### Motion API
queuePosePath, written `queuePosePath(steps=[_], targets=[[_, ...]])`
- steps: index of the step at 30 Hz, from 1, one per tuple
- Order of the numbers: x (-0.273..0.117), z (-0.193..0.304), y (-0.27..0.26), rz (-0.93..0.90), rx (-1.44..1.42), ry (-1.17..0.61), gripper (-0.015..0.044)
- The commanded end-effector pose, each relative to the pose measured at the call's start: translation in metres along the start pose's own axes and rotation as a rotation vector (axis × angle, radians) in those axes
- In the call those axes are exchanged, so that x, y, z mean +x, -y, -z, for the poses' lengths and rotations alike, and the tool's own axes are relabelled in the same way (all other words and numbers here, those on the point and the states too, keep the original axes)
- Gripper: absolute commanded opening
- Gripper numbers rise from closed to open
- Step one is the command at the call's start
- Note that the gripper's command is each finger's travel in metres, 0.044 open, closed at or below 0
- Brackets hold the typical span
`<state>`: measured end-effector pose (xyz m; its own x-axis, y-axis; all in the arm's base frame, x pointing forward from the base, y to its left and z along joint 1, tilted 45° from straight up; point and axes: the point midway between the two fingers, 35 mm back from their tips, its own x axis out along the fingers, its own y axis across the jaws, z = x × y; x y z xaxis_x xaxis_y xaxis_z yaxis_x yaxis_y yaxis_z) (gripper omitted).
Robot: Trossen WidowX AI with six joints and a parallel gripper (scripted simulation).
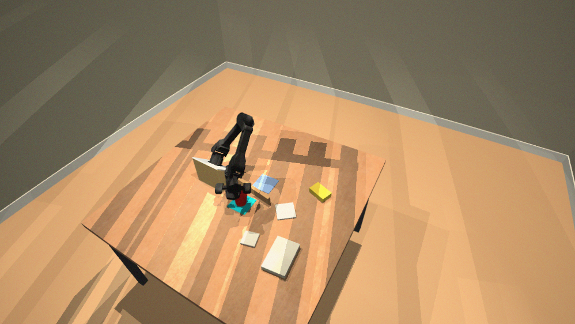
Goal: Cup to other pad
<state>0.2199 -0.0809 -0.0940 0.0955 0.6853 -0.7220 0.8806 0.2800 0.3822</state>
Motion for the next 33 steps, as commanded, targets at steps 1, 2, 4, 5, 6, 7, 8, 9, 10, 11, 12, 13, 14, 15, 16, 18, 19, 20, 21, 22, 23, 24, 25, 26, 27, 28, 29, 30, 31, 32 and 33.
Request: queuePosePath(steps=[1,2,4,5,6,7,8,9,10,11,12,13,14,15,16,18,19,20,21,22,23,24,25,26,27,28,29,30,31,32,33], targets=[[0.000,0.000,0.000,0.000,-0.001,0.001,0.0000],[0.000,0.000,0.000,0.000,-0.001,0.001,0.0000],[0.000,0.000,0.000,0.000,-0.001,0.001,0.0000],[0.000,0.000,0.000,0.000,-0.001,0.001,0.0000],[0.000,0.000,0.000,0.000,-0.001,0.001,0.0000],[0.000,0.000,0.000,0.000,-0.001,0.001,0.0000],[0.000,0.000,0.000,0.000,-0.001,0.001,0.0000],[0.000,0.000,0.000,0.000,-0.001,0.001,0.0000],[0.000,0.000,0.000,0.000,-0.001,0.001,0.0000],[0.000,0.000,0.000,0.000,-0.001,0.001,0.0026],[0.000,0.000,0.000,0.000,-0.001,0.001,0.0053],[0.000,0.000,0.000,0.000,-0.001,0.001,0.0079],[0.000,0.000,0.000,0.000,-0.001,0.001,0.0105],[0.000,0.000,0.000,0.000,-0.001,0.001,0.0128],[0.000,0.000,0.000,0.000,-0.001,0.001,0.0128],[0.000,0.000,0.000,0.000,-0.001,0.001,0.0128],[-0.001,0.000,0.000,0.000,-0.001,0.001,0.0128],[-0.001,0.000,0.000,0.000,-0.001,0.001,0.0128],[-0.002,0.000,0.000,0.000,-0.001,0.001,0.0128],[-0.003,-0.001,0.000,0.000,0.000,0.001,0.0128],[-0.004,-0.001,0.000,0.000,0.000,0.001,0.0128],[-0.006,-0.001,0.000,0.000,0.000,0.001,0.0128],[-0.007,-0.001,0.000,0.000,0.000,0.001,0.0128],[-0.009,-0.001,0.000,0.000,0.001,0.001,0.0128],[-0.011,-0.001,0.000,0.000,0.001,0.001,0.0128],[-0.012,-0.001,0.000,0.000,0.001,0.000,0.0128],[-0.014,-0.001,0.000,0.000,0.001,0.000,0.0128],[-0.016,-0.001,0.000,0.000,0.001,0.000,0.0128],[-0.017,-0.002,0.000,0.000,0.002,0.000,0.0128],[-0.019,-0.002,0.000,0.000,0.002,0.000,0.0128],[-0.020,-0.002,-0.001,0.000,0.002,0.000,0.0128]])
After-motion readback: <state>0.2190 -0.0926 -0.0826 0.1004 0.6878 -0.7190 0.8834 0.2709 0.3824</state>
